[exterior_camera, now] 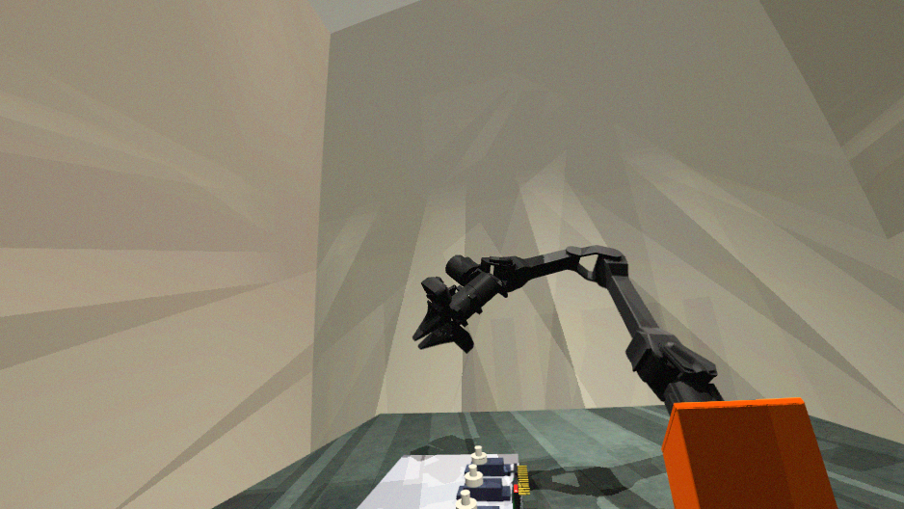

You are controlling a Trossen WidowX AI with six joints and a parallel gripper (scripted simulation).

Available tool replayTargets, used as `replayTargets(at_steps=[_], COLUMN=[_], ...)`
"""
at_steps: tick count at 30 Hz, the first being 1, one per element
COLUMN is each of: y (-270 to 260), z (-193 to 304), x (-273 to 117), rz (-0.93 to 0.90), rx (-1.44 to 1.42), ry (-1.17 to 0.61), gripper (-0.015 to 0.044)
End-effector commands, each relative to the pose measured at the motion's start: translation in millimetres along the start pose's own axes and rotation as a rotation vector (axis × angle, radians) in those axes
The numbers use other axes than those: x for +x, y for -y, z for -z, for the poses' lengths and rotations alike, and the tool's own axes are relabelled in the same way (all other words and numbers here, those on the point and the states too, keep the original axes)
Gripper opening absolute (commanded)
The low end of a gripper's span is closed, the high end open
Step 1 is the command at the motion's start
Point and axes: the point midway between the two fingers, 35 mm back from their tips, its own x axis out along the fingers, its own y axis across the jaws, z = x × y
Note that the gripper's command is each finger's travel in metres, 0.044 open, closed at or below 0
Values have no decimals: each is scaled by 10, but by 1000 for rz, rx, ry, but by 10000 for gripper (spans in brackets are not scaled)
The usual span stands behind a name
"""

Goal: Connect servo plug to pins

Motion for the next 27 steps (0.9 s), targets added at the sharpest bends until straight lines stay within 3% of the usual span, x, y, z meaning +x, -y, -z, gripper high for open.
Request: replayTargets(at_steps=[1, 14, 27], y=[-73, -250, -289], z=[221, 1024, 1917], x=[277, 953, 1369], rz=[65, 288, 545], rx=[-21, -157, -380], ry=[-130, -481, -754], gripper=[115, 115, 115])
